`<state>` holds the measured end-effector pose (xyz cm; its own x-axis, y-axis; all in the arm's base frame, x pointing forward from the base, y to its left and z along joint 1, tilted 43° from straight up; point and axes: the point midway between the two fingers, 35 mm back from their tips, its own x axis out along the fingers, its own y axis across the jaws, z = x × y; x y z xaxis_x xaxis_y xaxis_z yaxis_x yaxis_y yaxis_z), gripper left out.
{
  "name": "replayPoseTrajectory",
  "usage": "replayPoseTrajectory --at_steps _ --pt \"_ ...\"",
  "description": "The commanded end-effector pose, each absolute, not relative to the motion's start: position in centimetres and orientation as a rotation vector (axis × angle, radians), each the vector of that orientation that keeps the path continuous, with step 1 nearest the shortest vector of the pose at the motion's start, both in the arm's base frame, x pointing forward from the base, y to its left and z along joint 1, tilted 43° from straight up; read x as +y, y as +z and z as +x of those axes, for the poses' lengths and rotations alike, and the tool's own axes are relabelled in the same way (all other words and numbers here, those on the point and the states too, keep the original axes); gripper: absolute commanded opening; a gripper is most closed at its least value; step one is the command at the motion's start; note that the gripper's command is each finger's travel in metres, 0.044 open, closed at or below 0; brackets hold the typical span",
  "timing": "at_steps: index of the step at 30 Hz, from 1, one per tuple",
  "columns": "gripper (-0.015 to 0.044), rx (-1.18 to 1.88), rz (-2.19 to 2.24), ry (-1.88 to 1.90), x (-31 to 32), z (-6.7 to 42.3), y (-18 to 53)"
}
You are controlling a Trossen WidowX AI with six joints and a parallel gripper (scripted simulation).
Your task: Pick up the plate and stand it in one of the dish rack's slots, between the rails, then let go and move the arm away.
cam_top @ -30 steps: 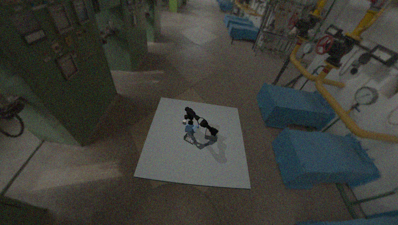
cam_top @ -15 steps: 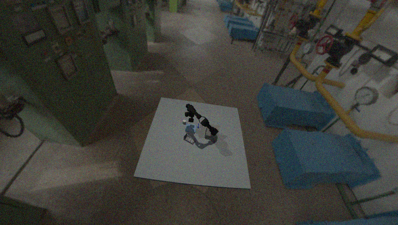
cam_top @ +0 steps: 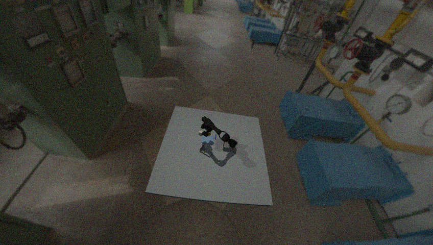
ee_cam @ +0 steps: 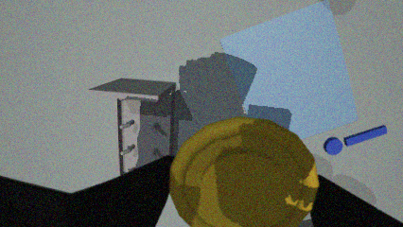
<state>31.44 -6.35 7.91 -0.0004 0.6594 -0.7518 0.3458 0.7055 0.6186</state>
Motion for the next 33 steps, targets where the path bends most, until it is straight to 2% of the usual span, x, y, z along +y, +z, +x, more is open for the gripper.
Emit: replayPoseTrajectory --at_steps 1,33 --pt "0.0000 1.647 0.954 0.182 -5.0 30.5 9.2" --pt "0.0000 1.730 1.752 -0.814 3.7 22.1 16.3"
